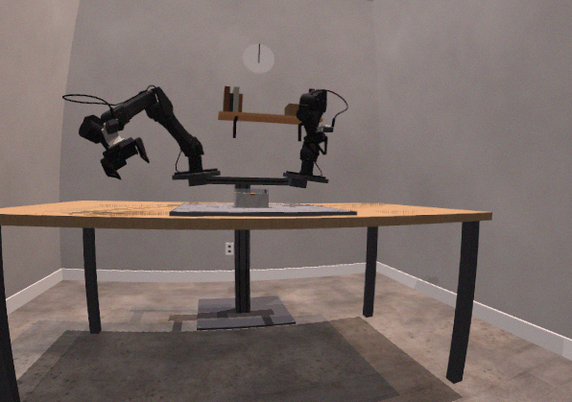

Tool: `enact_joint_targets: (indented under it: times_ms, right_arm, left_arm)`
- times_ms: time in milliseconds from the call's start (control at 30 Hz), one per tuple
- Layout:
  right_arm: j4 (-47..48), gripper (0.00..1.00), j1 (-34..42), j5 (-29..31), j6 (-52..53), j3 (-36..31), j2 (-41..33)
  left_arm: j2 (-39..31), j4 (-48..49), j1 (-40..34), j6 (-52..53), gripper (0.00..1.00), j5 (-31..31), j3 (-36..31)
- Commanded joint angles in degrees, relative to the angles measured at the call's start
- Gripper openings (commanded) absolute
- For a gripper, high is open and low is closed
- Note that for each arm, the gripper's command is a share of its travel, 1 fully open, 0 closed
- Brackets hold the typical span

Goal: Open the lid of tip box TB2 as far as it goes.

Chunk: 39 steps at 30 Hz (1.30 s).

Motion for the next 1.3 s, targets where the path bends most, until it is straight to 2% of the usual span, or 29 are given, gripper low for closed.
enact_joint_targets:
  times_ms: [0,633,800,1033,1100,1267]
  right_arm:
    - [-0.34,1.00,0.08,-0.65,-0.12,0.35,-0.53]
    - [1.05,1.00,0.11,-0.76,-1.81,-0.15,-0.49]
    - [2.99,1.00,2.01,-2.73,-13.63,-4.65,-1.08]
    - [6.53,1.00,6.61,-5.74,-32.22,-17.42,-1.75]
    - [6.53,1.00,6.61,-5.74,-32.22,-17.42,-1.75]
    - [9.30,1.00,9.95,-7.53,-44.96,-26.25,-2.37]
  left_arm:
    - [-0.67,-0.15,-0.16,-0.06,1.00,-0.73,0.77]
    - [-0.14,1.56,-0.31,0.97,1.00,-0.02,0.20]
    - [0.98,8.43,-5.17,6.40,1.00,0.78,-1.82]
    - [4.77,21.49,-15.56,18.36,1.00,1.63,-4.77]
    - [4.77,21.49,-15.56,18.36,1.00,1.63,-4.77]
    - [8.73,32.15,-19.84,29.23,1.00,3.43,-6.19]
